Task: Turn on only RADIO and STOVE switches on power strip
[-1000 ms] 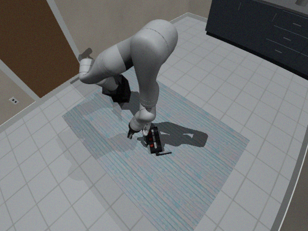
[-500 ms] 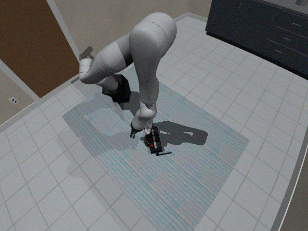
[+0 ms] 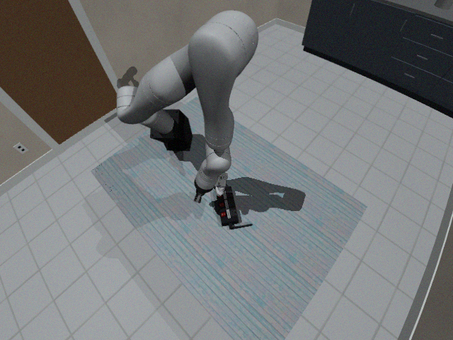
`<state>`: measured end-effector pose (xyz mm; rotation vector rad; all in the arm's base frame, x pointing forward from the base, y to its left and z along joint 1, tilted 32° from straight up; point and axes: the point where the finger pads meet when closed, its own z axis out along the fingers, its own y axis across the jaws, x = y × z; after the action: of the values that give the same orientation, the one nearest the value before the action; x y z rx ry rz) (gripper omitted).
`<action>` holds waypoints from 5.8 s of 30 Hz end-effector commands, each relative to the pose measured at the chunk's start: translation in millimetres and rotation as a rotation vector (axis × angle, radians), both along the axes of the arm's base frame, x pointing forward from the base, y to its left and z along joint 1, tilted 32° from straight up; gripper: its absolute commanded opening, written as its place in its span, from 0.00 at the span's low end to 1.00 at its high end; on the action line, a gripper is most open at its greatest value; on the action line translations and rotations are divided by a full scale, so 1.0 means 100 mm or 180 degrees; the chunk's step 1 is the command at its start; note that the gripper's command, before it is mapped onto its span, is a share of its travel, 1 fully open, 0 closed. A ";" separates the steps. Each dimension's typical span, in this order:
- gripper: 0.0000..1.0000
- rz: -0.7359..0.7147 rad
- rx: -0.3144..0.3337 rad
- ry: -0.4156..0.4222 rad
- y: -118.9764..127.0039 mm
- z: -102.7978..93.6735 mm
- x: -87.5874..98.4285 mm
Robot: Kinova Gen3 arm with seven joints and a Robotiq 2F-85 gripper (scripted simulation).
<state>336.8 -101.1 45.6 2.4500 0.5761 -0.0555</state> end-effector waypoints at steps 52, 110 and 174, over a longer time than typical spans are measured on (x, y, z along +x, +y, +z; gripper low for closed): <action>0.00 0.0229 0.0092 -0.0131 0.25 0.04 0.13; 0.00 0.0229 0.0090 -0.0133 0.24 0.02 0.14; 0.00 0.0233 0.0083 -0.0139 -0.03 -0.54 0.40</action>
<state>378.1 -102.3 -7.8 2.4484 0.6514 0.0394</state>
